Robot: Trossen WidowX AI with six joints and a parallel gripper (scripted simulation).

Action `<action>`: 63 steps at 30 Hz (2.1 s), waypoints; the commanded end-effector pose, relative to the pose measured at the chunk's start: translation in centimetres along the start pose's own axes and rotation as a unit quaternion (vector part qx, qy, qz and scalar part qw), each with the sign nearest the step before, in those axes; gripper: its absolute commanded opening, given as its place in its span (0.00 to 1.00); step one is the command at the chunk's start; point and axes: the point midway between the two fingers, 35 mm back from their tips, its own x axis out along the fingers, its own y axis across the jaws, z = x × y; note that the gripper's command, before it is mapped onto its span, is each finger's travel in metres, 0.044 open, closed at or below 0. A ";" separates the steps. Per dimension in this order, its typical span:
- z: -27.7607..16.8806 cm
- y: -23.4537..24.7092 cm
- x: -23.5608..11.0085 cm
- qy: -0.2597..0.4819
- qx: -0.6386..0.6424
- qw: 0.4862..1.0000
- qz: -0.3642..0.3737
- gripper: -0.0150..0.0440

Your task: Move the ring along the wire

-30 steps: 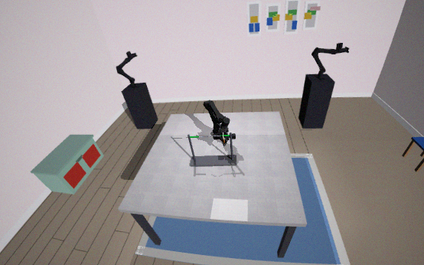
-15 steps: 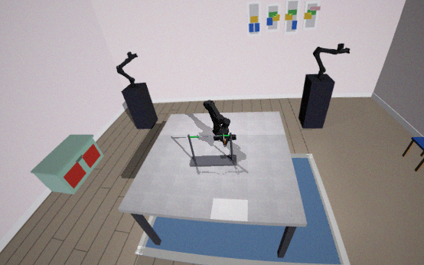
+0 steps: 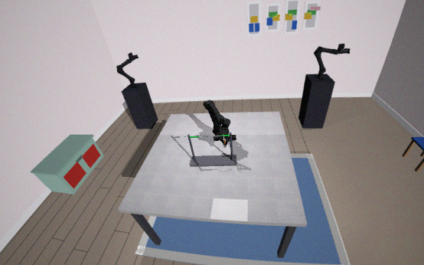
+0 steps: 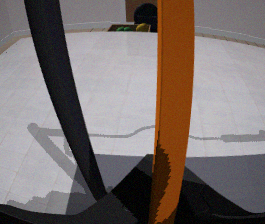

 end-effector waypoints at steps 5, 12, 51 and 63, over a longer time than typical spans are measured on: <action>-0.1 -0.1 0.0 0.000 0.003 1.000 -0.002 0.00; 0.0 0.0 0.0 0.000 0.000 1.000 0.000 0.13; -0.1 0.0 -5.0 0.002 0.003 1.000 -0.002 0.53; -0.1 0.0 -5.0 0.002 0.003 1.000 -0.002 0.53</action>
